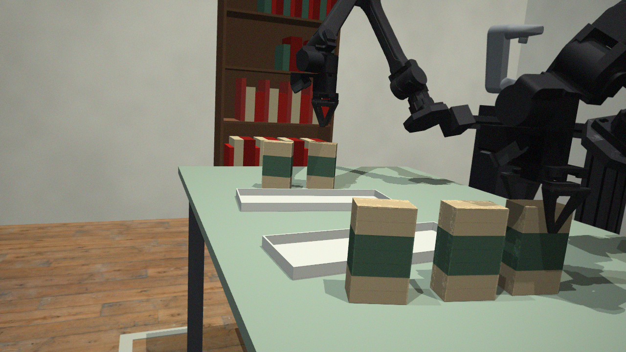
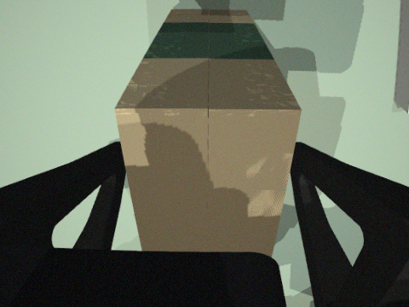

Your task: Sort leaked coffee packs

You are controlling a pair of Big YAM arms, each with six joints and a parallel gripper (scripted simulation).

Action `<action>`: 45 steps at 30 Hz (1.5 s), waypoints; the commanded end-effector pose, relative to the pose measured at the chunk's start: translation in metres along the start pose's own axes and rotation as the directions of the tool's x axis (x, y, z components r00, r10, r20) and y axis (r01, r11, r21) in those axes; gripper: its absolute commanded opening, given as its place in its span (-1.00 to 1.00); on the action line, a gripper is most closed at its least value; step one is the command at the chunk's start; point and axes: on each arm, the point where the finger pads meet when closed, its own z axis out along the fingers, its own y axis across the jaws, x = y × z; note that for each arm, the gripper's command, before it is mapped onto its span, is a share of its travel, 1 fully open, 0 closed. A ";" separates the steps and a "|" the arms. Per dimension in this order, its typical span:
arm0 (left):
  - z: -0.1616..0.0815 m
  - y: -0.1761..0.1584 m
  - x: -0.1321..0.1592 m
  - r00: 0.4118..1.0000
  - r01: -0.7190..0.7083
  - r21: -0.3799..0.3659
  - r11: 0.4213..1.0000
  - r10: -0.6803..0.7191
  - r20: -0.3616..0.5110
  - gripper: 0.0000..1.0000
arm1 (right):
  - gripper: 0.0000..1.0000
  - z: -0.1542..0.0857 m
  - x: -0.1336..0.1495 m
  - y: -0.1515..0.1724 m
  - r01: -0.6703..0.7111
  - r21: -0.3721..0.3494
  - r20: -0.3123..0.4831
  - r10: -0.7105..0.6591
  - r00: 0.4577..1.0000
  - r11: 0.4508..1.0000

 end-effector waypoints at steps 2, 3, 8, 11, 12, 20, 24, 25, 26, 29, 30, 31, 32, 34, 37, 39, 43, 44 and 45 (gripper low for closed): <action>-0.001 0.004 -0.004 1.000 0.006 -0.003 1.000 -0.006 0.007 0.52 | 0.52 -0.006 -0.007 0.006 -0.012 -0.013 0.012 0.012 1.000 1.000; -0.001 0.004 -0.004 1.000 0.006 -0.003 1.000 -0.006 0.007 0.52 | 0.52 -0.006 -0.007 0.006 -0.012 -0.013 0.012 0.012 1.000 1.000; -0.001 0.004 -0.004 1.000 0.006 -0.003 1.000 -0.006 0.007 0.52 | 0.52 -0.006 -0.007 0.006 -0.012 -0.013 0.012 0.012 1.000 1.000; -0.001 0.004 -0.004 1.000 0.006 -0.003 1.000 -0.006 0.007 0.52 | 0.52 -0.006 -0.007 0.006 -0.012 -0.013 0.012 0.012 1.000 1.000; -0.001 0.004 -0.004 1.000 0.006 -0.003 1.000 -0.006 0.007 0.52 | 0.52 -0.006 -0.007 0.006 -0.012 -0.013 0.012 0.012 1.000 1.000; -0.070 0.007 -0.016 0.999 0.021 -0.006 1.000 -0.021 0.036 0.52 | 0.52 -0.006 -0.007 0.006 -0.012 -0.013 0.012 0.012 1.000 1.000; -0.099 0.008 -0.017 0.999 0.024 -0.004 1.000 -0.023 0.039 0.52 | 0.52 -0.006 -0.007 0.006 -0.012 -0.013 0.012 0.012 1.000 1.000; -0.099 0.008 -0.017 0.999 0.024 -0.004 1.000 -0.023 0.039 0.52 | 0.52 -0.006 -0.007 0.006 -0.012 -0.013 0.012 0.012 1.000 1.000; -0.093 0.004 -0.015 1.000 0.008 -0.002 1.000 -0.008 0.017 0.52 | 0.52 -0.006 -0.007 0.006 -0.012 -0.013 0.012 0.012 1.000 1.000; -0.082 -0.001 0.006 1.000 -0.001 0.001 1.000 0.001 -0.026 0.52 | 0.52 -0.006 -0.007 0.006 -0.012 -0.013 0.012 0.012 1.000 1.000; -0.082 -0.001 0.006 1.000 -0.001 0.001 1.000 0.001 -0.026 0.52 | 0.52 -0.006 -0.007 0.006 -0.012 -0.013 0.012 0.012 1.000 1.000; -0.080 0.002 0.008 0.999 0.008 0.001 1.000 -0.008 -0.032 0.52 | 0.52 -0.006 -0.007 0.006 -0.012 -0.013 0.012 0.012 1.000 1.000; -0.080 0.002 0.006 1.000 0.014 0.000 1.000 -0.014 -0.024 0.52 | 0.52 -0.006 -0.007 0.006 -0.012 -0.013 0.012 0.012 1.000 1.000; -0.089 0.005 -0.008 1.000 0.012 -0.001 1.000 -0.012 0.014 0.52 | 0.52 -0.006 -0.007 0.006 -0.012 -0.013 0.012 0.012 1.000 1.000; -0.089 0.011 -0.025 1.000 0.007 -0.004 1.000 -0.007 0.022 0.52 | 0.52 -0.002 -0.021 0.009 0.030 -0.002 0.002 -0.030 1.000 1.000; -0.089 0.012 -0.042 1.000 0.009 -0.004 1.000 -0.009 0.021 0.52 | 0.52 -0.002 -0.036 0.017 0.048 -0.001 0.002 -0.048 0.999 0.999; -0.088 0.015 -0.072 1.000 0.003 -0.003 1.000 -0.003 0.010 0.52 | 0.52 -0.002 -0.066 0.032 0.048 -0.001 0.003 -0.048 0.999 0.999; -0.088 0.015 -0.078 1.000 -0.003 -0.002 1.000 0.003 0.002 0.52 | 0.52 -0.002 -0.073 0.036 0.048 -0.001 0.003 -0.048 0.999 0.999; -0.088 0.016 -0.086 1.000 -0.004 -0.002 1.000 0.004 0.002 0.52 | 0.52 -0.002 -0.080 0.040 0.048 -0.001 0.003 -0.047 0.999 0.999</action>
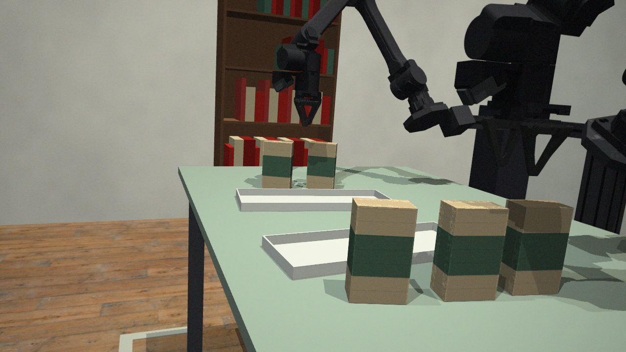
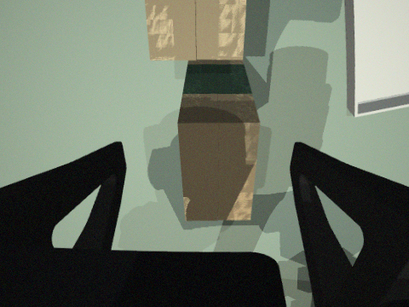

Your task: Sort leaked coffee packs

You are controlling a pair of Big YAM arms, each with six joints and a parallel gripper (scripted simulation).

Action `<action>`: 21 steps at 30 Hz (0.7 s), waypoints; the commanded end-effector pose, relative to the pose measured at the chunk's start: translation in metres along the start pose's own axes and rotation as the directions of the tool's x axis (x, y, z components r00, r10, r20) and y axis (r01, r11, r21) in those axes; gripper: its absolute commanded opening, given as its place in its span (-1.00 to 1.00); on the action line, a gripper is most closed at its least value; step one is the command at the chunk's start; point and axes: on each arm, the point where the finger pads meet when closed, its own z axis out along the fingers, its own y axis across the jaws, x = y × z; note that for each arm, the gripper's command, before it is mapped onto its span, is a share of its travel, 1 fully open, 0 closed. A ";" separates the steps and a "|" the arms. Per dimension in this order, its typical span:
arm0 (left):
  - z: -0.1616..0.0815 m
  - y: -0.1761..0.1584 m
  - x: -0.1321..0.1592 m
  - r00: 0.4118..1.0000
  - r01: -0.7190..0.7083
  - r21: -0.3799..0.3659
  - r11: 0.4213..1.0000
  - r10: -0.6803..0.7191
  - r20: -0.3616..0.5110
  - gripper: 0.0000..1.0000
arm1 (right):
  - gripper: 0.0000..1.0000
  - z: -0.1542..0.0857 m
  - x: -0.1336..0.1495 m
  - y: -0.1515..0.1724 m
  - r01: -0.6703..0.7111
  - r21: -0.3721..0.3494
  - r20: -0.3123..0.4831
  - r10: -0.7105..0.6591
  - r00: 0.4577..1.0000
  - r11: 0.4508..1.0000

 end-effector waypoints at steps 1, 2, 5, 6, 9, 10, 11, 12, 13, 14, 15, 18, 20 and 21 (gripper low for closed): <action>-0.002 0.011 -0.033 1.000 0.011 -0.002 1.000 -0.011 0.006 0.52 | 0.52 -0.002 -0.033 0.013 0.014 0.001 0.003 -0.014 1.000 1.000; -0.002 0.011 -0.033 1.000 0.011 -0.002 1.000 -0.011 0.006 0.52 | 0.52 -0.002 -0.033 0.013 0.014 0.001 0.003 -0.014 1.000 1.000; -0.003 0.013 -0.058 1.000 0.010 -0.002 1.000 -0.010 0.007 0.52 | 0.52 -0.002 -0.055 0.024 0.013 0.001 0.003 -0.013 1.000 1.000; -0.003 0.013 -0.066 1.000 0.010 -0.002 1.000 -0.010 0.007 0.52 | 0.52 -0.002 -0.063 0.028 0.013 0.001 0.003 -0.013 1.000 1.000; -0.003 0.014 -0.077 1.000 0.009 -0.002 1.000 -0.009 0.008 0.52 | 0.52 -0.002 -0.085 0.039 0.013 0.000 0.003 -0.013 1.000 1.000; -0.003 0.014 -0.077 1.000 0.009 -0.002 1.000 -0.009 0.008 0.52 | 0.52 -0.002 -0.089 0.041 0.013 0.000 0.003 -0.013 1.000 1.000; -0.005 0.010 -0.073 1.000 0.011 -0.002 1.000 -0.011 0.020 0.52 | 0.52 -0.002 -0.089 0.041 0.013 0.000 0.003 -0.013 1.000 1.000; -0.005 0.010 -0.073 1.000 0.011 -0.002 1.000 -0.011 0.020 0.52 | 0.52 -0.005 -0.087 0.044 0.021 -0.003 0.007 -0.021 1.000 1.000; -0.005 0.010 -0.073 1.000 0.011 -0.002 1.000 -0.011 0.020 0.52 | 0.52 -0.010 -0.082 0.043 0.012 -0.012 0.016 -0.012 1.000 1.000; -0.001 0.011 -0.060 1.000 0.000 0.000 1.000 0.000 -0.004 0.52 | 0.52 -0.009 -0.080 0.051 0.041 -0.008 0.012 -0.041 0.999 0.999; -0.005 0.010 -0.073 1.000 0.011 -0.002 1.000 -0.011 0.020 0.52 | 0.52 -0.004 -0.070 0.046 0.052 0.004 -0.001 -0.052 0.999 0.999; -0.005 0.010 -0.073 1.000 0.011 -0.002 1.000 -0.011 0.020 0.52 | 0.52 -0.002 -0.071 0.044 0.048 0.006 -0.005 -0.048 0.999 0.999; -0.005 0.010 -0.073 1.000 0.011 -0.002 1.000 -0.011 0.020 0.52 | 0.52 -0.010 -0.082 0.043 0.012 -0.012 0.016 -0.012 1.000 1.000; -0.005 0.010 -0.073 1.000 0.011 -0.002 1.000 -0.011 0.020 0.52 | 0.52 -0.010 -0.082 0.043 0.012 -0.012 0.016 -0.012 1.000 1.000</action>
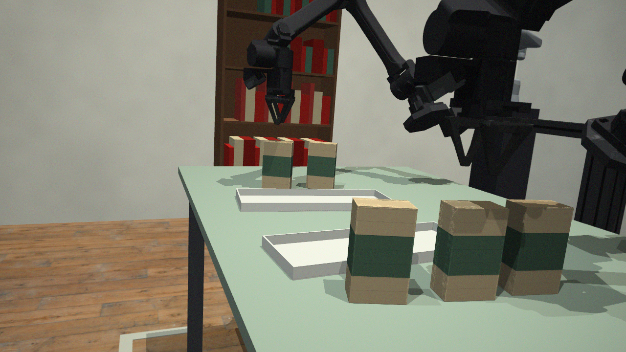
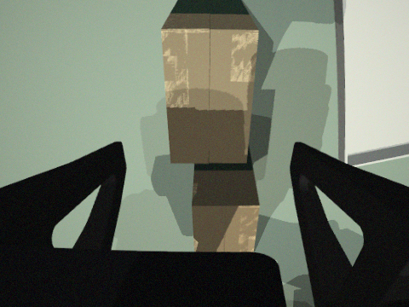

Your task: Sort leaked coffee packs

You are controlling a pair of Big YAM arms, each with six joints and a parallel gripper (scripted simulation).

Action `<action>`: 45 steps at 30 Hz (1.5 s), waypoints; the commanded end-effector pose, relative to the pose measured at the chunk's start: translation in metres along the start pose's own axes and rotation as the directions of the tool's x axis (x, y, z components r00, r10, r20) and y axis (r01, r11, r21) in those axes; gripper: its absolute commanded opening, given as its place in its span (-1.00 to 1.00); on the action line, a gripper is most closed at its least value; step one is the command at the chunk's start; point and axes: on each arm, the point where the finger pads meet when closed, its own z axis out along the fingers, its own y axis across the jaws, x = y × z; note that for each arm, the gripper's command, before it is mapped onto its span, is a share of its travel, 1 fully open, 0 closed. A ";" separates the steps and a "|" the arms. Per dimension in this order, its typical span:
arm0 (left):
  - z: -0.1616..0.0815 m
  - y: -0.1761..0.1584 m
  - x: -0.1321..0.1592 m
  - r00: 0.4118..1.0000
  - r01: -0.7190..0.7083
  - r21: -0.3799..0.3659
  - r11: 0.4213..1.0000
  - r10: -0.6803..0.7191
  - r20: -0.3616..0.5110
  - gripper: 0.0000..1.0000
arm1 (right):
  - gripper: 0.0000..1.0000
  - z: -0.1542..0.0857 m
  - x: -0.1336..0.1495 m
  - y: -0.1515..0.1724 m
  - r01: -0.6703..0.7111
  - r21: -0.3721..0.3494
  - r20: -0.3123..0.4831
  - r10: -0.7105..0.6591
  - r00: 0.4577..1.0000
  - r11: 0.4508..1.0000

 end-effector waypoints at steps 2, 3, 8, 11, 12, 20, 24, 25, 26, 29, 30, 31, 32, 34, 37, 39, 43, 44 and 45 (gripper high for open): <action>0.010 0.002 0.004 1.000 -0.003 0.000 1.000 0.003 -0.012 0.52 | 0.52 -0.008 -0.008 0.004 -0.005 -0.011 0.014 0.006 1.000 1.000; 0.013 0.001 0.004 1.000 -0.004 0.001 1.000 0.004 -0.014 0.52 | 0.52 -0.008 -0.008 0.004 -0.005 -0.011 0.014 0.006 1.000 1.000; 0.026 0.001 0.005 1.000 -0.004 0.001 1.000 0.004 -0.014 0.52 | 0.52 0.024 0.003 -0.003 0.008 0.012 -0.012 -0.007 1.000 1.000; 0.034 0.001 0.005 1.000 -0.004 0.001 1.000 0.004 -0.014 0.52 | 0.52 0.032 0.003 -0.003 0.008 0.012 -0.012 -0.007 1.000 1.000; 0.037 0.001 0.005 1.000 -0.004 0.001 1.000 0.004 -0.014 0.52 | 0.52 0.035 0.003 -0.003 0.008 0.012 -0.012 -0.007 1.000 1.000; 0.045 0.001 0.006 1.000 -0.002 0.000 1.000 0.002 -0.011 0.52 | 0.52 0.050 0.005 -0.003 0.008 0.011 -0.013 -0.008 1.000 1.000; 0.041 0.003 0.007 1.000 -0.002 0.000 1.000 0.002 -0.011 0.52 | 0.52 0.032 -0.006 0.003 -0.004 -0.010 0.014 0.005 1.000 1.000; 0.041 0.003 0.007 1.000 -0.002 0.000 1.000 0.002 -0.011 0.52 | 0.52 0.032 -0.006 0.003 -0.004 -0.010 0.014 0.005 1.000 1.000; 0.041 0.003 0.007 1.000 0.000 0.000 1.000 0.000 -0.011 0.52 | 0.52 0.032 -0.006 0.003 -0.004 -0.010 0.014 0.005 1.000 1.000; 0.041 0.003 0.007 1.000 0.001 0.000 1.000 -0.001 -0.011 0.52 | 0.52 0.032 -0.006 0.003 -0.004 -0.010 0.014 0.005 1.000 1.000; 0.041 0.003 0.007 1.000 0.001 0.000 1.000 -0.001 -0.011 0.52 | 0.52 0.032 -0.006 0.003 -0.004 -0.010 0.014 0.005 1.000 1.000; 0.041 0.003 0.007 1.000 0.001 0.000 1.000 -0.001 -0.011 0.52 | 0.52 0.032 -0.006 0.003 -0.004 -0.010 0.014 0.005 1.000 1.000; 0.041 0.003 0.007 1.000 0.001 0.000 1.000 -0.001 -0.011 0.52 | 0.52 0.032 -0.006 0.003 -0.004 -0.010 0.014 0.005 1.000 1.000; 0.041 0.003 0.007 1.000 0.001 0.000 1.000 -0.001 -0.011 0.52 | 0.52 0.032 -0.006 0.003 -0.004 -0.010 0.014 0.005 1.000 1.000; 0.041 0.003 0.007 1.000 0.001 0.000 1.000 -0.001 -0.011 0.52 | 0.52 0.053 0.004 -0.003 0.007 0.010 -0.012 -0.006 1.000 1.000; 0.041 0.003 0.007 1.000 0.001 0.000 1.000 -0.001 -0.011 0.52 | 0.52 0.056 0.005 -0.003 0.008 0.011 -0.013 -0.008 1.000 1.000; 0.041 0.003 0.007 1.000 0.001 0.000 1.000 -0.001 -0.011 0.52 | 0.52 0.062 0.005 -0.003 0.008 0.011 -0.013 -0.008 1.000 1.000; 0.041 0.003 0.007 1.000 0.001 0.000 1.000 -0.001 -0.011 0.52 | 0.52 0.063 0.005 -0.003 0.008 0.011 -0.013 -0.008 1.000 1.000; 0.041 0.003 0.007 1.000 0.001 0.000 1.000 -0.001 -0.011 0.52 | 0.52 0.065 0.004 -0.003 0.008 0.011 -0.014 -0.008 1.000 1.000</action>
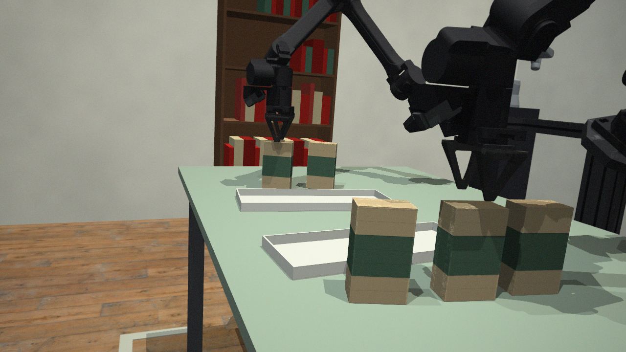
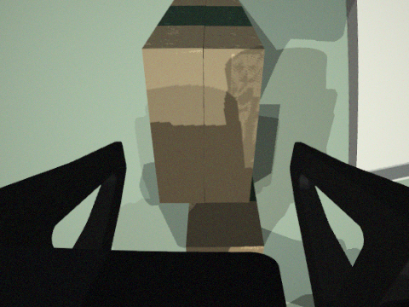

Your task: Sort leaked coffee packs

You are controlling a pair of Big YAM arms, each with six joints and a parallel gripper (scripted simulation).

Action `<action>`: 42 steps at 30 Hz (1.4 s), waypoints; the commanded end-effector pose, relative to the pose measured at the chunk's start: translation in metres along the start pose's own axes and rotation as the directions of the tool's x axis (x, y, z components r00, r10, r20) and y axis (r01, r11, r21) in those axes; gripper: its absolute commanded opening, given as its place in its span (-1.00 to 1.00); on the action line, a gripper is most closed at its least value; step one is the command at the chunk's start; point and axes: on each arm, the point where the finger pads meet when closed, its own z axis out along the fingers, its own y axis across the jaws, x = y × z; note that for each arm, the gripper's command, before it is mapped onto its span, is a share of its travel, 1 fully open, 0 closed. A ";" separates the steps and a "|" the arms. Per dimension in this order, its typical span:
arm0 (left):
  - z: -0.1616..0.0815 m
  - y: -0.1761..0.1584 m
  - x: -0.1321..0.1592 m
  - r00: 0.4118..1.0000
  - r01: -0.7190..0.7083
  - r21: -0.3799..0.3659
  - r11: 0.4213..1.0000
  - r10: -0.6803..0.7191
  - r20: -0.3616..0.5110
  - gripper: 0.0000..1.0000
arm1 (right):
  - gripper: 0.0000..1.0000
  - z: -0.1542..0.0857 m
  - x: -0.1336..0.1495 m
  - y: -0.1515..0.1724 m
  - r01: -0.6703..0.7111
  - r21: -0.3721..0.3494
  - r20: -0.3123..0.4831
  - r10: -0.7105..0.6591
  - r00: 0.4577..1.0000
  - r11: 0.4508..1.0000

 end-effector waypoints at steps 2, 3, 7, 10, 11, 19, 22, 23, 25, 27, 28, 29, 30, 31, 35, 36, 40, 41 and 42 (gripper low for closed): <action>0.005 0.006 0.006 1.000 0.007 0.001 1.000 -0.007 -0.014 0.52 | 0.52 0.016 0.001 0.002 0.010 0.002 -0.006 -0.010 1.000 1.000; 0.005 0.006 0.006 1.000 0.007 0.001 1.000 -0.007 -0.014 0.52 | 0.52 0.016 0.001 0.002 0.010 0.002 -0.006 -0.010 1.000 1.000; 0.005 0.006 0.006 1.000 0.007 0.001 1.000 -0.007 -0.014 0.52 | 0.52 0.022 0.003 0.000 0.009 0.006 -0.011 -0.009 1.000 1.000; 0.011 0.003 0.005 1.000 0.002 0.001 1.000 -0.002 -0.016 0.52 | 0.52 0.026 0.003 0.000 0.009 0.006 -0.011 -0.009 1.000 1.000; 0.012 0.003 0.005 1.000 0.001 0.002 1.000 -0.001 -0.017 0.52 | 0.52 0.027 0.003 0.000 0.009 0.006 -0.011 -0.009 1.000 1.000; 0.023 0.003 0.005 1.000 0.001 0.002 1.000 -0.001 -0.017 0.52 | 0.52 0.037 0.003 0.002 0.013 0.004 -0.010 -0.013 1.000 1.000; 0.024 0.003 0.005 1.000 0.001 0.001 1.000 -0.001 -0.017 0.52 | 0.52 0.038 0.003 0.002 0.013 0.004 -0.010 -0.013 1.000 1.000; 0.026 0.003 0.006 1.000 0.001 0.002 1.000 -0.001 -0.017 0.52 | 0.52 0.041 0.002 0.000 0.009 0.005 -0.011 -0.009 1.000 1.000; 0.028 0.004 0.006 1.000 0.001 0.002 1.000 -0.001 -0.017 0.52 | 0.52 0.042 -0.001 0.001 0.006 0.003 -0.007 -0.006 1.000 1.000; 0.031 0.004 0.006 1.000 0.001 0.002 1.000 -0.001 -0.017 0.52 | 0.52 0.045 -0.001 0.001 0.006 0.003 -0.008 -0.006 1.000 1.000; 0.032 0.004 0.006 1.000 0.001 0.002 1.000 -0.001 -0.017 0.52 | 0.52 0.047 0.000 0.001 0.007 0.003 -0.008 -0.007 1.000 1.000; 0.034 0.004 0.006 1.000 0.001 0.002 1.000 -0.001 -0.017 0.52 | 0.52 0.048 0.000 0.001 0.007 0.003 -0.008 -0.007 1.000 1.000; 0.035 0.004 0.006 1.000 0.001 0.002 1.000 -0.001 -0.017 0.52 | 0.52 0.048 0.000 0.001 0.007 0.004 -0.008 -0.007 1.000 1.000; 0.036 0.004 0.006 1.000 0.001 0.002 1.000 -0.001 -0.017 0.52 | 0.52 0.045 0.002 0.006 0.017 -0.001 -0.003 -0.017 1.000 1.000; 0.042 0.004 0.006 1.000 0.001 0.002 1.000 -0.001 -0.017 0.52 | 0.52 0.032 -0.009 0.007 -0.002 -0.013 0.016 0.002 1.000 1.000; 0.043 0.004 0.006 1.000 0.001 0.002 1.000 -0.001 -0.017 0.52 | 0.52 0.032 -0.009 0.007 -0.002 -0.013 0.016 0.002 1.000 1.000; 0.046 0.004 0.006 1.000 0.001 0.002 1.000 -0.001 -0.017 0.52 | 0.52 0.032 -0.009 0.007 -0.002 -0.013 0.016 0.002 1.000 1.000; 0.047 0.004 0.006 1.000 0.001 0.002 1.000 -0.001 -0.017 0.52 | 0.52 0.032 -0.009 0.007 -0.002 -0.013 0.016 0.002 1.000 1.000; 0.048 0.004 0.006 1.000 0.001 0.002 1.000 -0.001 -0.017 0.52 | 0.52 0.032 -0.009 0.007 -0.002 -0.013 0.016 0.002 1.000 1.000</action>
